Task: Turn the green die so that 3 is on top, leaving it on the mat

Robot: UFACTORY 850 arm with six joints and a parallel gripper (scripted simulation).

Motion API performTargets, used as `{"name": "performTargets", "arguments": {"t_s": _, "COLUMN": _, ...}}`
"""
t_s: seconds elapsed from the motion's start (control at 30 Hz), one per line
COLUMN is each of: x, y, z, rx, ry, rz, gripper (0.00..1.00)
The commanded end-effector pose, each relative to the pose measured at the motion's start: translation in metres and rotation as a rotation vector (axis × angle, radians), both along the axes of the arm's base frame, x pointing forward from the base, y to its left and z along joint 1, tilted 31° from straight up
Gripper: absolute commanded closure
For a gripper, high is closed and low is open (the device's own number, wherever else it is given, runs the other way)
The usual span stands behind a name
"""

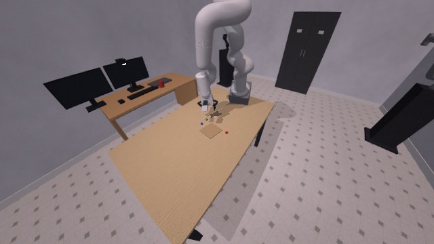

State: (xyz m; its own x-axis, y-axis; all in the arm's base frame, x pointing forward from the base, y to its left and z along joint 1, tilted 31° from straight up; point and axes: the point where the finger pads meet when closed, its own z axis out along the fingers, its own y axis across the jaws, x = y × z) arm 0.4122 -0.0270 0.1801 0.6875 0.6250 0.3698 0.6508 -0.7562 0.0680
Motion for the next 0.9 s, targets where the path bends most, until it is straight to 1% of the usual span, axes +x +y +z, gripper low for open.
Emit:
{"name": "performTargets", "arguments": {"t_s": 0.0, "x": 0.002, "y": -0.027, "z": -0.004, "rx": 0.079, "ry": -0.112, "rz": -0.104, "gripper": 0.0}}
{"name": "performTargets", "arguments": {"t_s": 0.13, "x": 0.002, "y": -0.043, "z": -0.005, "rx": 0.097, "ry": -0.128, "rz": -0.165, "gripper": 0.0}}
{"name": "performTargets", "arguments": {"t_s": 0.87, "x": 0.002, "y": -0.044, "z": -0.005, "rx": 0.098, "ry": -0.13, "rz": -0.17, "gripper": 0.0}}
